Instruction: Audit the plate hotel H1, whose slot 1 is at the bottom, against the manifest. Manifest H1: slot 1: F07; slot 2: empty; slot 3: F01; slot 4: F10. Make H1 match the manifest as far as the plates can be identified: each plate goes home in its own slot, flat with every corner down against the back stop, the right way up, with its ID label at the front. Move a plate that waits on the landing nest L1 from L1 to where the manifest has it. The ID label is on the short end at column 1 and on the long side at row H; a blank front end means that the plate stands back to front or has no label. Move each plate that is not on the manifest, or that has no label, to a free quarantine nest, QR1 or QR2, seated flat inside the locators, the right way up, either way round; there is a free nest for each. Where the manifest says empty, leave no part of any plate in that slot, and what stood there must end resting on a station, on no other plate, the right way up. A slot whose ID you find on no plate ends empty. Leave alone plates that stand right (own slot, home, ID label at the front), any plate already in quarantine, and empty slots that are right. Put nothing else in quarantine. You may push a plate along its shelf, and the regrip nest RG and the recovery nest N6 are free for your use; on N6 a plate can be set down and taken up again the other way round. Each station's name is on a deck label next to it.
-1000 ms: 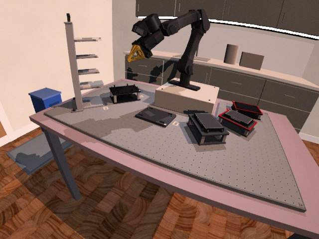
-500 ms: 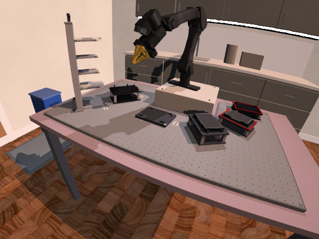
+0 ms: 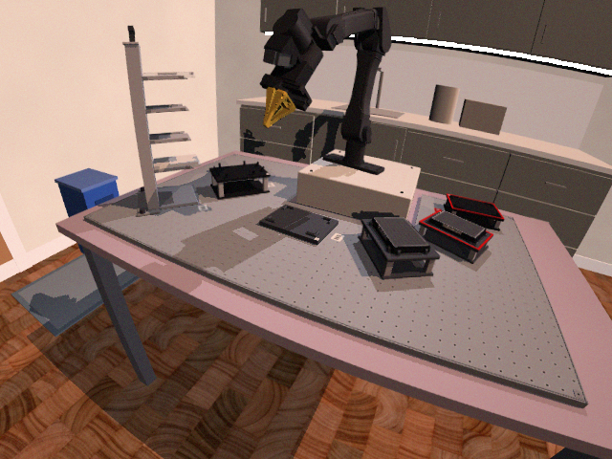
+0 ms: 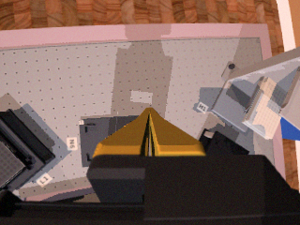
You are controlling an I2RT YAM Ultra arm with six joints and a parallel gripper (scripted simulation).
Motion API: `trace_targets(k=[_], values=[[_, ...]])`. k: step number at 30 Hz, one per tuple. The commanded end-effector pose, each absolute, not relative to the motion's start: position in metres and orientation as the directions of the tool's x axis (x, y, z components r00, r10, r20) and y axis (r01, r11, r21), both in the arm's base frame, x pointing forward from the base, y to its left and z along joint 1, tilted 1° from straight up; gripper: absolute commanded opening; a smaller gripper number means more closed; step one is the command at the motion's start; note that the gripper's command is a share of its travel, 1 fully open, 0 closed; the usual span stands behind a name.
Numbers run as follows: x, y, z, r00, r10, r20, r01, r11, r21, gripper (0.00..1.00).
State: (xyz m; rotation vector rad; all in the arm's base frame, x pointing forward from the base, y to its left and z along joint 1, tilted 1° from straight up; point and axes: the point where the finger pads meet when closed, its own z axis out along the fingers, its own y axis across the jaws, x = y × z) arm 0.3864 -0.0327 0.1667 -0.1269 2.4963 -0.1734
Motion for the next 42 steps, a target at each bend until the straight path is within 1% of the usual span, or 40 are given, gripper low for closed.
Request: trace_targets(k=[1, 7, 21, 23, 38, 42], values=[[0.380, -0.024, 0.166, -0.828, -0.171, -0.534, -0.100, 0.982, -0.160, 0.00], [0.384, -0.011, 0.166, -0.842, -0.215, -0.494, -0.154, 0.975, -0.161, 0.00], [0.384, -0.011, 0.166, -0.861, -0.369, -0.349, -0.339, 0.929, -0.146, 0.00], [0.384, -0.011, 0.166, -0.861, -0.369, -0.349, -0.339, 0.929, -0.146, 0.00], [0.384, -0.011, 0.166, -0.827, -0.529, -0.191, -0.521, 0.848, -0.096, 0.00], [0.384, -0.011, 0.166, -0.818, -0.550, -0.171, -0.543, 0.835, -0.087, 0.00]])
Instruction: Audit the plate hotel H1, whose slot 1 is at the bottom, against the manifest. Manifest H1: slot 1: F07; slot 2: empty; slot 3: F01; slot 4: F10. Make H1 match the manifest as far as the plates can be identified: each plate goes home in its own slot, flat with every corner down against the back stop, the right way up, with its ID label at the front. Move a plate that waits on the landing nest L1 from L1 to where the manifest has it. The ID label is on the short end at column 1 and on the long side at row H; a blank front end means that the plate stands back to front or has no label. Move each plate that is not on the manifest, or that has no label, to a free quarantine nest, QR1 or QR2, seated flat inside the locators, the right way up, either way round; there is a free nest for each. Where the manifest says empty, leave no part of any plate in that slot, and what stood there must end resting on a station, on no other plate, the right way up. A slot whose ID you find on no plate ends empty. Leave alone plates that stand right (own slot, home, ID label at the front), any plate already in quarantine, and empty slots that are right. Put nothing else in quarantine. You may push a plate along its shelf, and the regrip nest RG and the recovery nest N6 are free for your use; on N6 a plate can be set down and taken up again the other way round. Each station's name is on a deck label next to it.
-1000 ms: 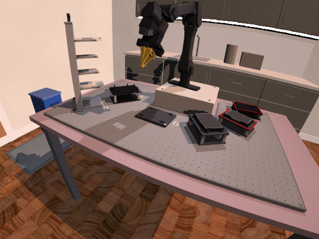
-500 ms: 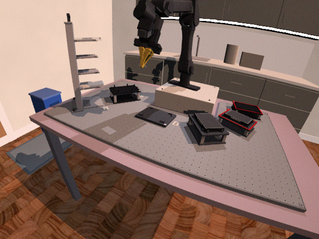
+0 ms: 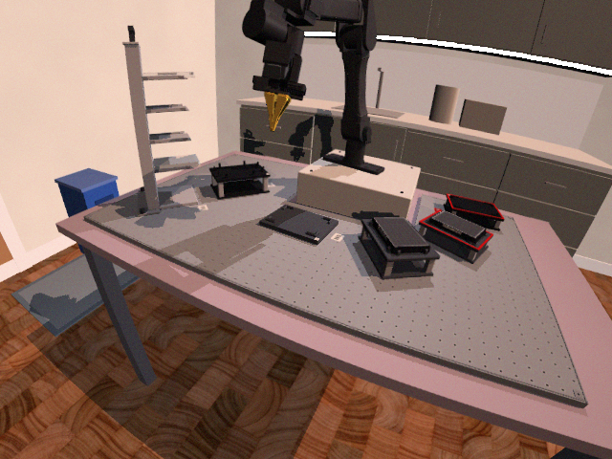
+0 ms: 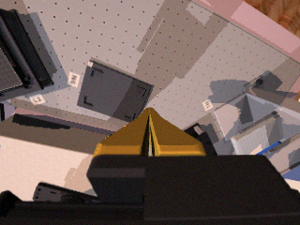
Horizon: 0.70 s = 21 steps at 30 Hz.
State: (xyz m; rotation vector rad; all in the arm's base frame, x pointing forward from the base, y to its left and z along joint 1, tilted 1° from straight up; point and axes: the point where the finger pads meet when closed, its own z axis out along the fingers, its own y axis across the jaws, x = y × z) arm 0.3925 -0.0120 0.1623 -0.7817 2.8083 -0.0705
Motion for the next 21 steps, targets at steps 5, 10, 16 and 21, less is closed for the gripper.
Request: trace_targets(k=[5, 10, 16, 21], values=[[0.384, -0.011, 0.166, -0.792, -0.599, -0.119, -0.596, 0.800, -0.062, 0.00], [0.383, -0.011, 0.166, -0.760, -0.647, -0.069, -0.646, 0.763, -0.033, 0.00], [0.383, -0.011, 0.166, -0.730, -0.683, -0.030, -0.683, 0.731, -0.008, 0.00], [0.381, 0.002, 0.166, -0.721, -0.692, -0.020, -0.692, 0.722, -0.001, 0.00]])
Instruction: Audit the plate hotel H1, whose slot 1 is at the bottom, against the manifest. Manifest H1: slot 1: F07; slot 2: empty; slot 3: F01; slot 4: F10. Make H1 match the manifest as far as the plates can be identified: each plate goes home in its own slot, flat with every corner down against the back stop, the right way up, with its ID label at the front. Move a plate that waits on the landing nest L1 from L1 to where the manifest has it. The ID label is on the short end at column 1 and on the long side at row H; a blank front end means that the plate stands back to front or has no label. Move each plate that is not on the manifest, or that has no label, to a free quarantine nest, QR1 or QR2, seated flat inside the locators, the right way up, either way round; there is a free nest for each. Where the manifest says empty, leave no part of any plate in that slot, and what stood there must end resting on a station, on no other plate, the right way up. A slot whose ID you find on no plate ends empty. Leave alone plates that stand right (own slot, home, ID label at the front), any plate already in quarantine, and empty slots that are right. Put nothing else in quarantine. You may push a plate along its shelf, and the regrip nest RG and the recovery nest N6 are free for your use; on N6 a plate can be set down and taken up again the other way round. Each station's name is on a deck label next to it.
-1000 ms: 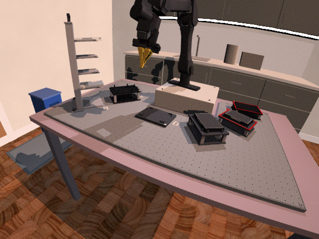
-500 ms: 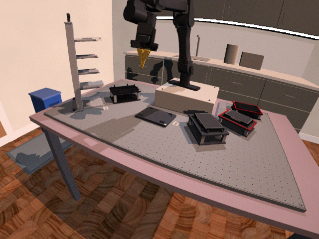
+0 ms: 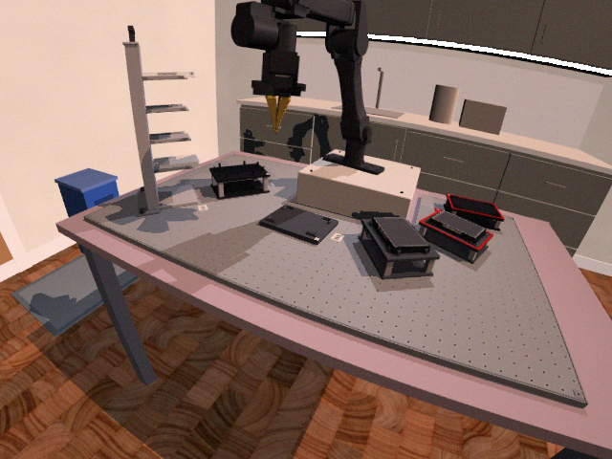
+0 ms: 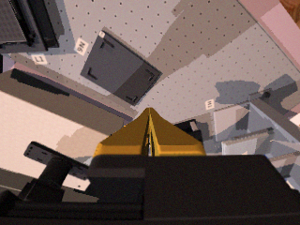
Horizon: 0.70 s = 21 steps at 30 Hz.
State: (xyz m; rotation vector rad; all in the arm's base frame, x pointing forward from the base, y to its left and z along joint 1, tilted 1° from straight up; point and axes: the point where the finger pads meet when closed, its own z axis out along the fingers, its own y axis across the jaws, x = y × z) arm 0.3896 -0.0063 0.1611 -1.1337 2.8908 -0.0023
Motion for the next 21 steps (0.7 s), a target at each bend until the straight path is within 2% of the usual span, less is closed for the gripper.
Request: trace_targets(k=[1, 21], values=[[0.381, 0.006, 0.166, -0.721, -0.692, -0.020, -0.692, 0.722, -0.001, 0.00], [0.372, 0.065, 0.167, -0.721, -0.692, -0.022, -0.692, 0.722, 0.001, 0.00]])
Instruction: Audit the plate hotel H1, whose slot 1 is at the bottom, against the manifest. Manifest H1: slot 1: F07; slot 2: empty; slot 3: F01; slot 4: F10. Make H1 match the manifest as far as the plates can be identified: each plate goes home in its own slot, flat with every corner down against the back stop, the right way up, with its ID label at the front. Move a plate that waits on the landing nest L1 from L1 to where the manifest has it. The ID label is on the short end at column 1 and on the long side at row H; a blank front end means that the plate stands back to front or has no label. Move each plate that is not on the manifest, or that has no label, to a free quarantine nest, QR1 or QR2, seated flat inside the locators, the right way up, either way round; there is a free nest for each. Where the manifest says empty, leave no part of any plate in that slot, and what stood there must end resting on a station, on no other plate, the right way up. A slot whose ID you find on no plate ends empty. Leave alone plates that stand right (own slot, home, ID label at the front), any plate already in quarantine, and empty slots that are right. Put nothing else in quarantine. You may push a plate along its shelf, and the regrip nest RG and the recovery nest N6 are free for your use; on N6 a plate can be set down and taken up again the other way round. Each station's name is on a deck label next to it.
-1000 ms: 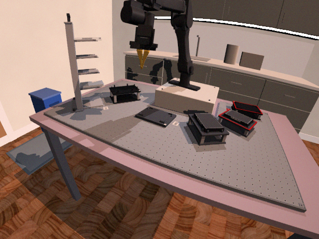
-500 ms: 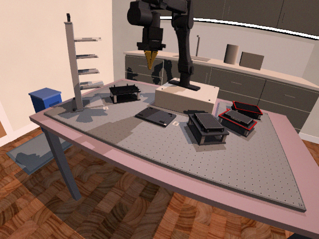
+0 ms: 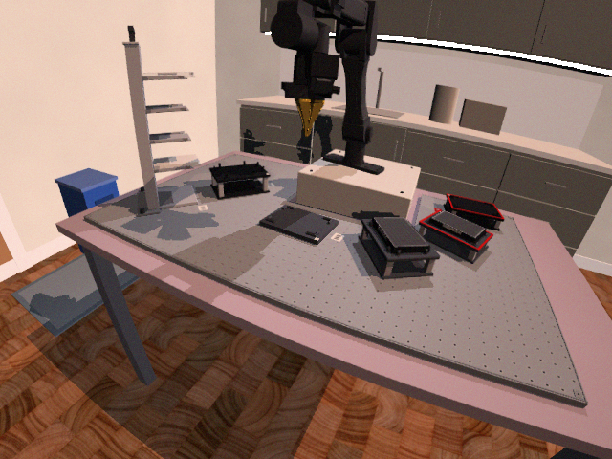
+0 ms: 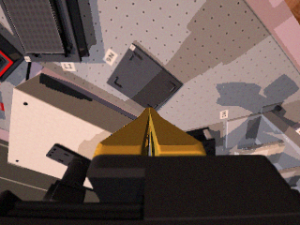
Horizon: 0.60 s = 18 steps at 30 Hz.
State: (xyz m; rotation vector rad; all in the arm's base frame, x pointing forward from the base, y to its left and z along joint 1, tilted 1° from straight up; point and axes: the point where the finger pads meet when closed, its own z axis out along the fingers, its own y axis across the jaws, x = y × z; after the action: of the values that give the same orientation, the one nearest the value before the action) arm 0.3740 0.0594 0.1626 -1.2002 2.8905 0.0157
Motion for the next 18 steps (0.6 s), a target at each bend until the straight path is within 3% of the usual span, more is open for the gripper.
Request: trace_targets(k=[1, 18], values=[[0.372, 0.068, 0.167, -0.721, -0.692, -0.022, -0.692, 0.722, 0.001, 0.00], [0.365, 0.118, 0.168, -0.721, -0.692, -0.023, -0.692, 0.722, 0.002, 0.00]])
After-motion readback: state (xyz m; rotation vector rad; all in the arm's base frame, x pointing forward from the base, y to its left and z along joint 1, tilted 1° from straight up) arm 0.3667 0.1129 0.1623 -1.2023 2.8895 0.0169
